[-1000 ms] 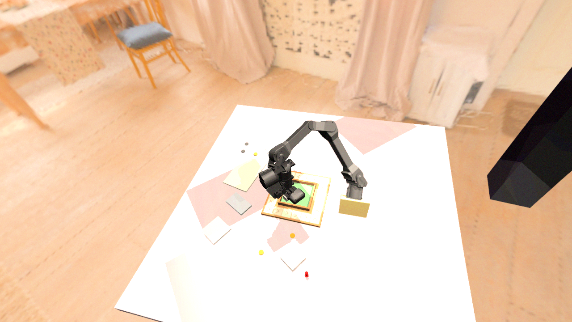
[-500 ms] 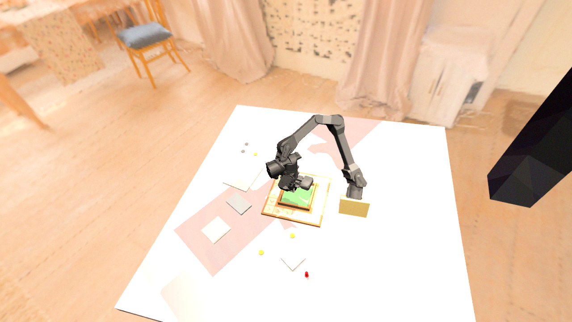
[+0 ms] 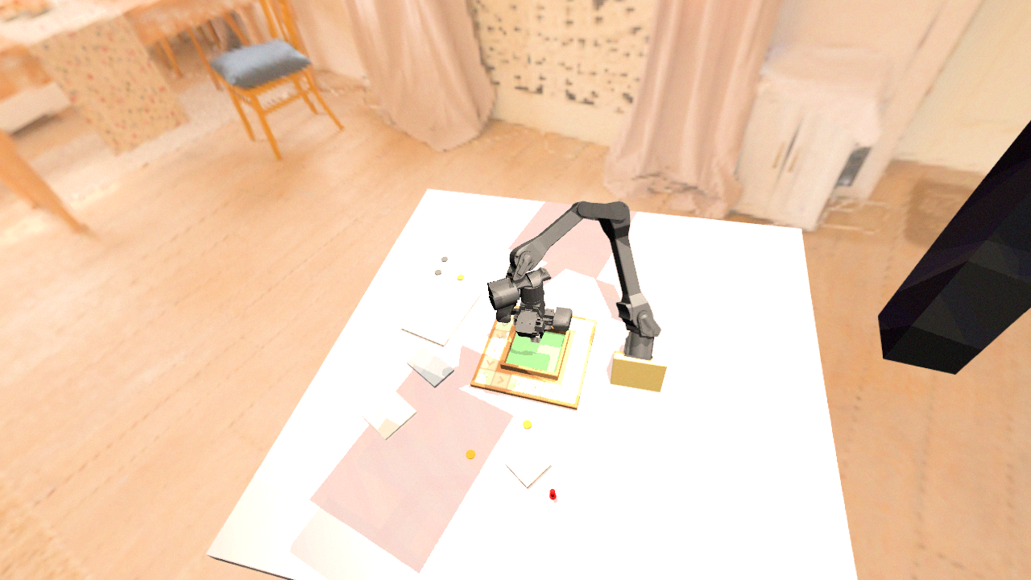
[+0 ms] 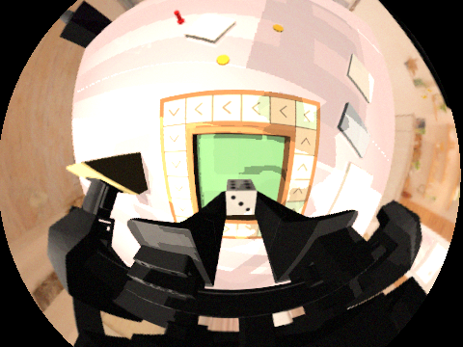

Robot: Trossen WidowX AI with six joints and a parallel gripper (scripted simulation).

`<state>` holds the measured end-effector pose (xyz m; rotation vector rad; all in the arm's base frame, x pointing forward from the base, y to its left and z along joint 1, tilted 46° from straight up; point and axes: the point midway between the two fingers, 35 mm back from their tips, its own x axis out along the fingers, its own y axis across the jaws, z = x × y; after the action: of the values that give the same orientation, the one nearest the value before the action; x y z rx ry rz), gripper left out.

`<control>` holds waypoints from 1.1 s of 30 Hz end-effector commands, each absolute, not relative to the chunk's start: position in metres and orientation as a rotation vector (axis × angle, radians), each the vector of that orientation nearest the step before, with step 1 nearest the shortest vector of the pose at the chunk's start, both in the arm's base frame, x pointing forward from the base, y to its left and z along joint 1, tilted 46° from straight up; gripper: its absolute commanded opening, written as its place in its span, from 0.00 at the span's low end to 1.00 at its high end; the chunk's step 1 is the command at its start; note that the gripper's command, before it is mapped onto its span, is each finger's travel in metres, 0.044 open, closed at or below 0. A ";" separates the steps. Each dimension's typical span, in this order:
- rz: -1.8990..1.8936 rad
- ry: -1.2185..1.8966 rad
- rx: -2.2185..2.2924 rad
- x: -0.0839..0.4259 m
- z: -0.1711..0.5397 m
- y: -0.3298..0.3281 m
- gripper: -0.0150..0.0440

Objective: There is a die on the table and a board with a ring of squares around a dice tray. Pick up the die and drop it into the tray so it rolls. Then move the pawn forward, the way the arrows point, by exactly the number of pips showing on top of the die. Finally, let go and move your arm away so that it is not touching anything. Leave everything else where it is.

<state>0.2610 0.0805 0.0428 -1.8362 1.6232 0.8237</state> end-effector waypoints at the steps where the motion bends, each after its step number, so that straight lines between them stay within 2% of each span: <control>1: 0.905 1.602 -1.747 0.258 0.041 0.076 0.25; 10: 1.131 1.452 -1.508 0.253 0.034 0.073 0.25; 23: 1.315 1.082 -1.295 0.255 0.033 0.072 0.25; 33: 1.317 1.075 -1.293 0.263 0.079 0.079 0.25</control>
<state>0.2635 0.0770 0.0715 -1.2966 1.0826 1.3158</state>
